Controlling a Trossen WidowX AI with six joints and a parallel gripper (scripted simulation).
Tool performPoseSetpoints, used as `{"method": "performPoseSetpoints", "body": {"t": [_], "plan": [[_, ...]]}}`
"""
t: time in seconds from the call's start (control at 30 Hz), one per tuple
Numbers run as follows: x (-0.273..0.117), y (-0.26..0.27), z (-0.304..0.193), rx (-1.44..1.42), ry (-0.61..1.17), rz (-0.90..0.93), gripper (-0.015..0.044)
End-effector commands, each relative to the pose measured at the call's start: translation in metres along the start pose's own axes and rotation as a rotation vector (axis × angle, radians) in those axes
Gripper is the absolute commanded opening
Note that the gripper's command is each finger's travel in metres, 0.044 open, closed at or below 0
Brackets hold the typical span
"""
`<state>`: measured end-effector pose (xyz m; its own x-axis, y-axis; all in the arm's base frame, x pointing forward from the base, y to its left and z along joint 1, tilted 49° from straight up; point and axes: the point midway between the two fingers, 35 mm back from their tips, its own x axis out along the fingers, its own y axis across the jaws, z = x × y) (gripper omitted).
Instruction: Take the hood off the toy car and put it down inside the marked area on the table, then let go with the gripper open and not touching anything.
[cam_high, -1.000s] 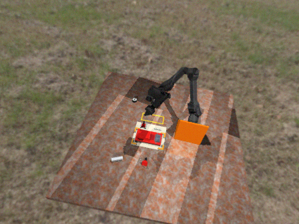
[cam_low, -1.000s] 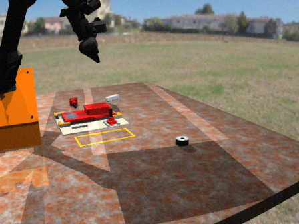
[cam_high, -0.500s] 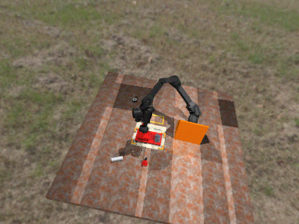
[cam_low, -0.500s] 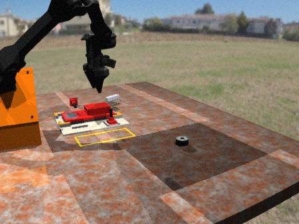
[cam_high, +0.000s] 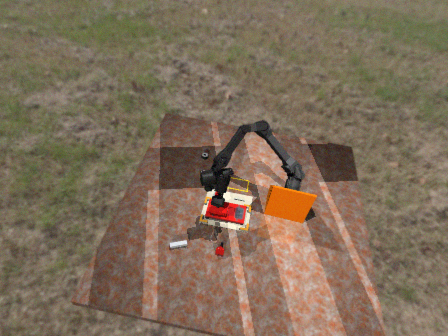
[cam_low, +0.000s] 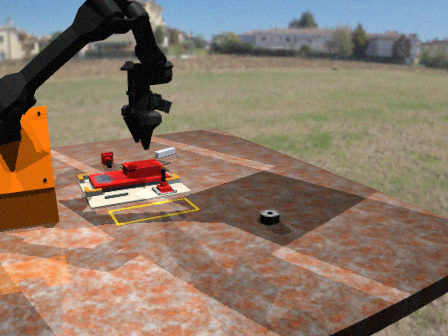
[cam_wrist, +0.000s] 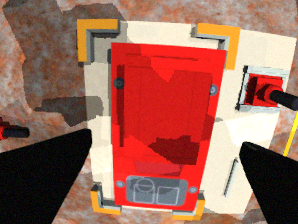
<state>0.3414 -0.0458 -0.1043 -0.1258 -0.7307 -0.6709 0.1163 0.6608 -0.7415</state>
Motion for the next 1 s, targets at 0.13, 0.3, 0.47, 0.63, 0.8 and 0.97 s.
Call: {"method": "performPoseSetpoints", "body": {"t": [0.13,0.3,0.47,0.63,0.8,0.97], "plan": [[0.008,0.0,0.0,-0.006,0.003,-0.003,0.044],[0.013,0.0,0.0,-0.006,0.003,-0.003,0.044],[0.017,0.0,0.0,-0.006,0.003,-0.004,0.044],[0.021,0.0,0.0,-0.006,0.003,-0.004,0.044],[0.025,0.0,0.0,-0.006,0.003,-0.004,0.044],[0.029,0.0,0.0,-0.006,0.003,-0.004,0.044]]}}
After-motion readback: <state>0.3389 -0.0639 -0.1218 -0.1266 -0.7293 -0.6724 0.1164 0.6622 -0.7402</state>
